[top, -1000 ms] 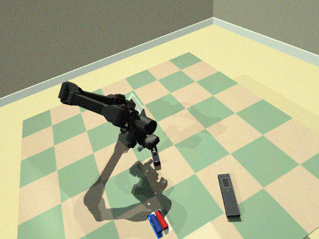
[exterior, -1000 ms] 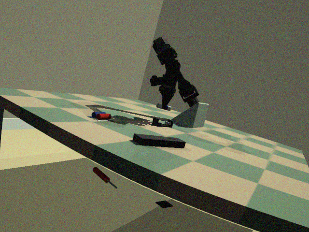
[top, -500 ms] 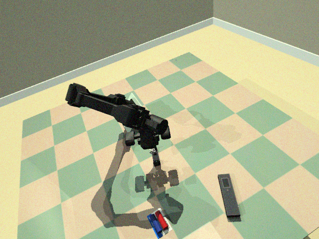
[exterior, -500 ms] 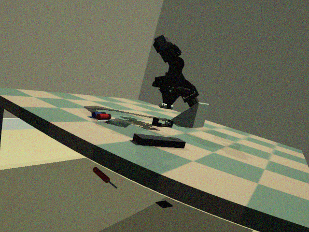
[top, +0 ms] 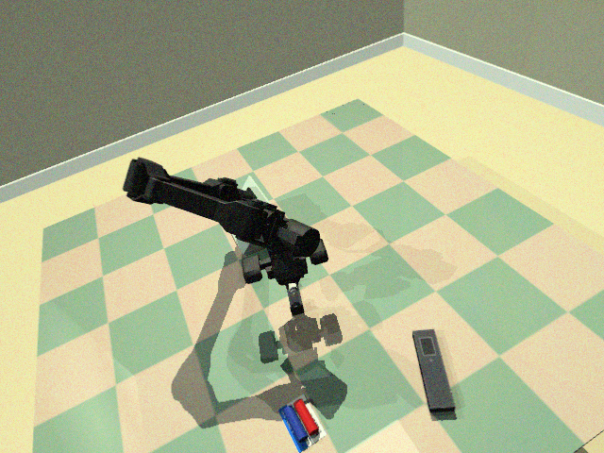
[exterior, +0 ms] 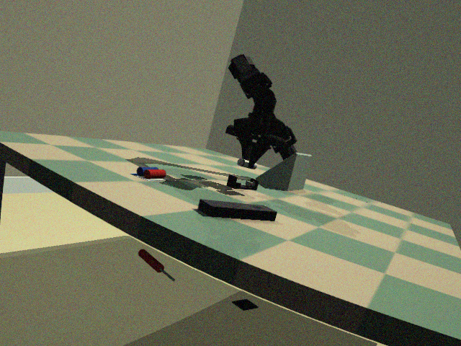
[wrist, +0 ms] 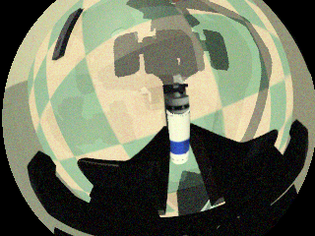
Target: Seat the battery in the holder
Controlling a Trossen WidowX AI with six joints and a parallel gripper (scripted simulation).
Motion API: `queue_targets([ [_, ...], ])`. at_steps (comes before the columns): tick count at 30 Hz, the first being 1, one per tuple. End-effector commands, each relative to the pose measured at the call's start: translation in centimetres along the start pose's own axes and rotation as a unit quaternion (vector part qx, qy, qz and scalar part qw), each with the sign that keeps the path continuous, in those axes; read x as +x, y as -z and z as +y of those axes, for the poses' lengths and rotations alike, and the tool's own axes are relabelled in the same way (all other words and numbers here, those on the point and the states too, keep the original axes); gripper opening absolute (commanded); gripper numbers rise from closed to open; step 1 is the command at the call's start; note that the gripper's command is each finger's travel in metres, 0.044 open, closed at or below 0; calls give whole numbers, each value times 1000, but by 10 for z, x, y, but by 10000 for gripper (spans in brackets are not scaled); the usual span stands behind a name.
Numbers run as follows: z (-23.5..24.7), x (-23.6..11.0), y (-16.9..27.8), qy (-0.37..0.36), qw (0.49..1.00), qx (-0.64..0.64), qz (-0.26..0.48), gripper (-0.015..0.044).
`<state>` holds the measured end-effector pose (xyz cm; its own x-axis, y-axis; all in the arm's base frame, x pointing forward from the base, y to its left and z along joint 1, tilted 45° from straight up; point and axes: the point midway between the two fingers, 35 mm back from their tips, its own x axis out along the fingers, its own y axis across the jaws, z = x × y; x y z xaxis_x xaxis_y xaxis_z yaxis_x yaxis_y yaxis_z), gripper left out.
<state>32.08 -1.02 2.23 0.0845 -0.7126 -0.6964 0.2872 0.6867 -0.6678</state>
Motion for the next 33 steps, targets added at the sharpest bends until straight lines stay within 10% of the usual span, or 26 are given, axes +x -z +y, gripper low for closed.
queue_targets([
  [1, 0, 5, -2, -1, 1000, 0, -21, 59],
  [33, -1, 32, 1, -9, 992, 3, -129, 59],
])
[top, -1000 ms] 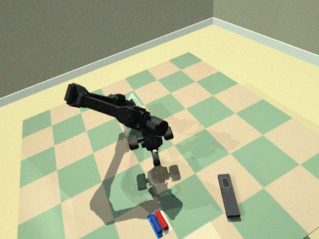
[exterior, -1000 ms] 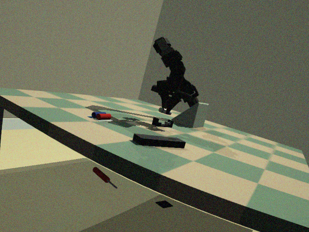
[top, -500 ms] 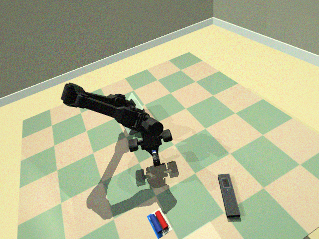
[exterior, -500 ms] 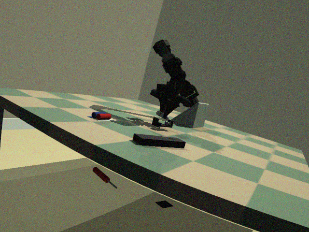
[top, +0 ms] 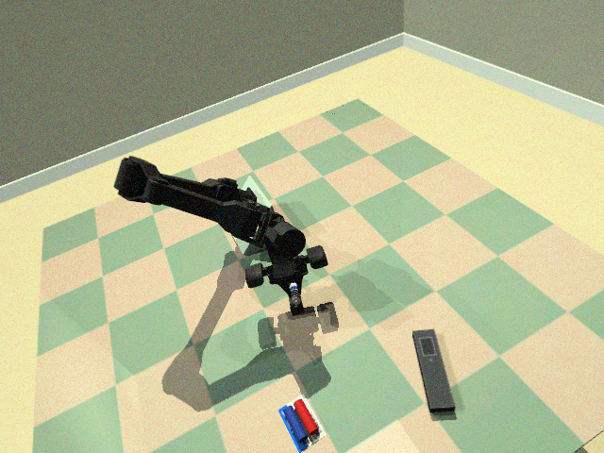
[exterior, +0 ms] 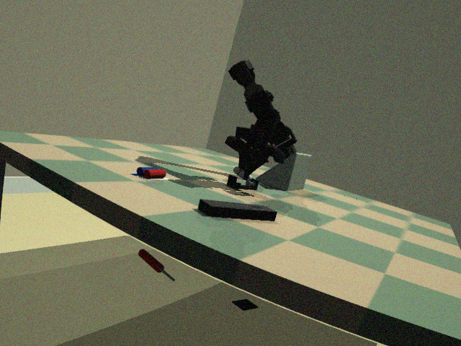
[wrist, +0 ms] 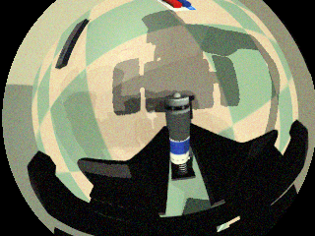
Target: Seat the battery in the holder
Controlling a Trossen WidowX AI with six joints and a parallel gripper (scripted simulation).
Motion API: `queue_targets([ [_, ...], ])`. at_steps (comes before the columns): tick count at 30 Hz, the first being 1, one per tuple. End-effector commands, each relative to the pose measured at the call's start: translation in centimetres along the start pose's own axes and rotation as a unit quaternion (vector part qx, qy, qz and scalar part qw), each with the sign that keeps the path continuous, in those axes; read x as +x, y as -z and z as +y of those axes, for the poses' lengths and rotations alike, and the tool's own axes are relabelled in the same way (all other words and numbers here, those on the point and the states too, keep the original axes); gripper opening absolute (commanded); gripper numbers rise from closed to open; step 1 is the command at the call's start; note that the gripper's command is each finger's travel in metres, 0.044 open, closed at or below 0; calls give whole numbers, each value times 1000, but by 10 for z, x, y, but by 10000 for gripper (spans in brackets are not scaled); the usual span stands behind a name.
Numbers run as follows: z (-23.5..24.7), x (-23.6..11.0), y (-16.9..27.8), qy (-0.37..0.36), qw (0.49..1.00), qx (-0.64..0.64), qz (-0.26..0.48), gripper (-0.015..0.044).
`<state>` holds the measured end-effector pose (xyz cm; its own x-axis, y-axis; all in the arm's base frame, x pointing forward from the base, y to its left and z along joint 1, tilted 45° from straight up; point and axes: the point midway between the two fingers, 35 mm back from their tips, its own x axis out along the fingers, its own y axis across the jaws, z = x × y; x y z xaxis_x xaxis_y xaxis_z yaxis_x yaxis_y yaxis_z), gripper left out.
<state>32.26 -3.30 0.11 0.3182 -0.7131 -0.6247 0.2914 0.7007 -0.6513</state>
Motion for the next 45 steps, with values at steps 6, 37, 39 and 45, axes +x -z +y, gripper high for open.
queue_targets([
  [6, 0, 3, 2, -1, 1000, -2, -24, 59],
  [37, -5, 7, 12, -7, 995, -6, -99, 59],
  [39, -5, 7, 12, -8, 995, -6, -99, 59],
  [45, -5, 7, 17, -8, 995, -6, -99, 59],
])
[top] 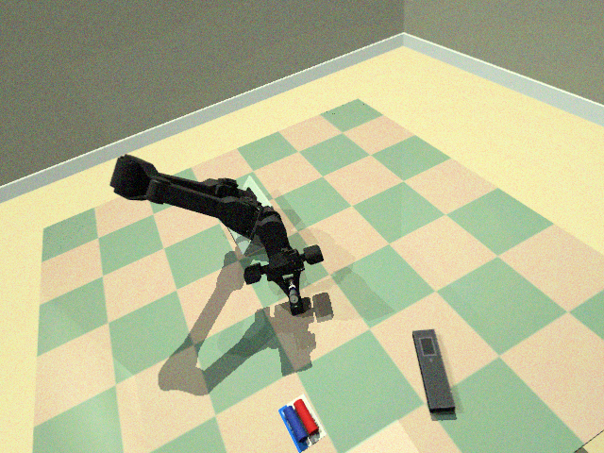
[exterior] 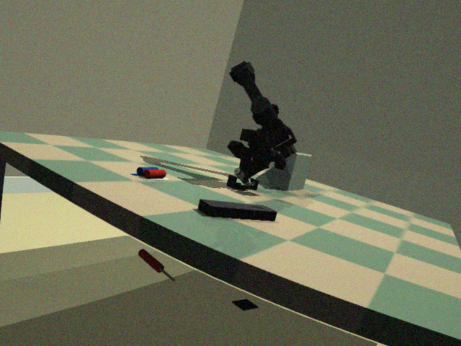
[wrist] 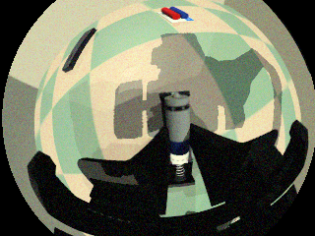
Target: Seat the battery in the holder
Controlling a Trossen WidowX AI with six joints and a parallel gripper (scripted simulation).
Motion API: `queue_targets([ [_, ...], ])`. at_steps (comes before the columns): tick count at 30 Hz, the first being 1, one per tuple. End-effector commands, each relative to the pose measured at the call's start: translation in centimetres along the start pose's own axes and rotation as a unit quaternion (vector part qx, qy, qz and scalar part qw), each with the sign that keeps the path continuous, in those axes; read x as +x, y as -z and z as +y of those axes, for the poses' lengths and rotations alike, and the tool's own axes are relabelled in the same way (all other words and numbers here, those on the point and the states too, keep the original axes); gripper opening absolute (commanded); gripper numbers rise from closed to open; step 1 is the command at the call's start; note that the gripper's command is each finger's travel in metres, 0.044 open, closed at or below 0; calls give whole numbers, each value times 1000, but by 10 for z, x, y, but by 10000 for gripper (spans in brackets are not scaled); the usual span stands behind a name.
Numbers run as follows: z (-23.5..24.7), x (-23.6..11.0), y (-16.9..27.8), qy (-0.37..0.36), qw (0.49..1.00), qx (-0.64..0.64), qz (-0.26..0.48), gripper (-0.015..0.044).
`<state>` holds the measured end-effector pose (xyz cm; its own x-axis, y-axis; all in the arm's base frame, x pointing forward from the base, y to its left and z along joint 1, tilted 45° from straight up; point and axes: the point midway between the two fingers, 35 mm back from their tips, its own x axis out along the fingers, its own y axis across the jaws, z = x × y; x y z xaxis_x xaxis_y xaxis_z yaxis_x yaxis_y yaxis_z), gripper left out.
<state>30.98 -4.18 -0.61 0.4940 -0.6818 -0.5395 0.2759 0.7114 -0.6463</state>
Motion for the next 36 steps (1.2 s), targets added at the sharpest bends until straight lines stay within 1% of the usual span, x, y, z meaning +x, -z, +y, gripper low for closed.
queue_targets([
  [1, 0, -1, 3, 0, 1000, -1, -1, 59],
  [19, 0, -7, 18, -3, 1000, -2, -1, 59],
  [36, 5, -1, 14, -11, 999, 2, 37, 59],
])
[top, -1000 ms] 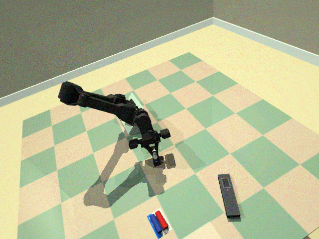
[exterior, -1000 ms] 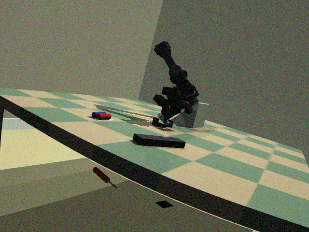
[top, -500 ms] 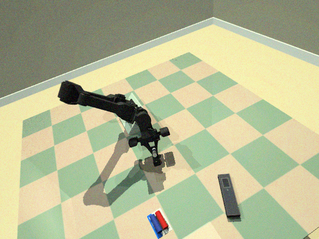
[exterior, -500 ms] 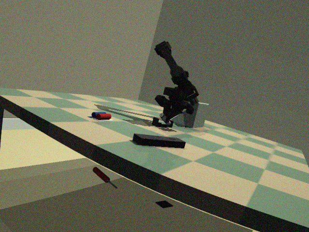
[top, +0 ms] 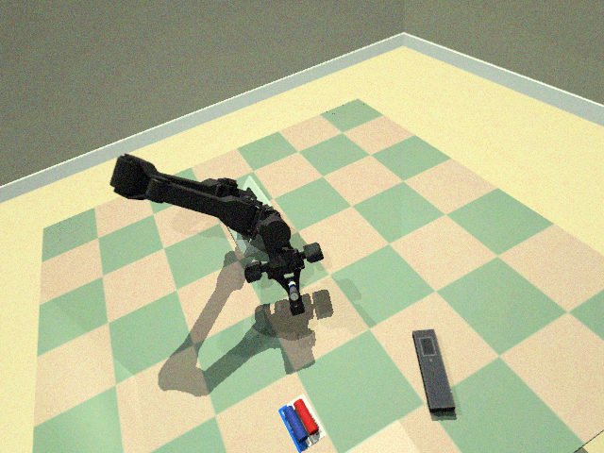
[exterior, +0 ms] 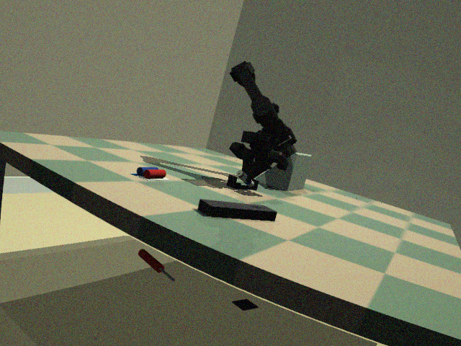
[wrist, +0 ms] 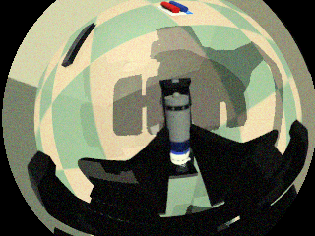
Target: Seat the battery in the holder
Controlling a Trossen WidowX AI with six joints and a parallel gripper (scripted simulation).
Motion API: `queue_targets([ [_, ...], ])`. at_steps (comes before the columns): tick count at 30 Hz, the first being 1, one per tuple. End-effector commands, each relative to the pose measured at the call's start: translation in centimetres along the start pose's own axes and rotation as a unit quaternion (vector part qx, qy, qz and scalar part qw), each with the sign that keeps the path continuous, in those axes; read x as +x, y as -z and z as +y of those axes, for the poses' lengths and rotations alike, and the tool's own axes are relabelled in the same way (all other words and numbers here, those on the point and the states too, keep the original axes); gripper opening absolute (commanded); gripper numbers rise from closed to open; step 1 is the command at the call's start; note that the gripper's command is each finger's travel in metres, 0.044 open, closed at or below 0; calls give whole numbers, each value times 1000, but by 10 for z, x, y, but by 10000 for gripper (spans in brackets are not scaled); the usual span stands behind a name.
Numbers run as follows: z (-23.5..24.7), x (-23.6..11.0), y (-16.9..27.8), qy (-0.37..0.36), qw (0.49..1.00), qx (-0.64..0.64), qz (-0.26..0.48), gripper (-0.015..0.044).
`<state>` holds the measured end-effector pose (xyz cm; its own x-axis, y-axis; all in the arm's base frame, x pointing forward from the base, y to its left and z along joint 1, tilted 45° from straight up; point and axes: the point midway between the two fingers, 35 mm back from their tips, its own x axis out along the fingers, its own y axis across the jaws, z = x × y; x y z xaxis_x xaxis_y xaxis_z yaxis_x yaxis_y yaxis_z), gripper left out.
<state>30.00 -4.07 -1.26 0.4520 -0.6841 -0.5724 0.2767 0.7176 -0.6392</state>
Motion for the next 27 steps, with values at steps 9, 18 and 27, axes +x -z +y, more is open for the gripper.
queue_targets([
  [9, 5, 5, 0, -10, 999, -1, 32, 59],
  [18, 6, 7, -1, -11, 998, 0, 57, 59],
  [27, 6, 10, -1, -11, 997, 2, 82, 59],
])
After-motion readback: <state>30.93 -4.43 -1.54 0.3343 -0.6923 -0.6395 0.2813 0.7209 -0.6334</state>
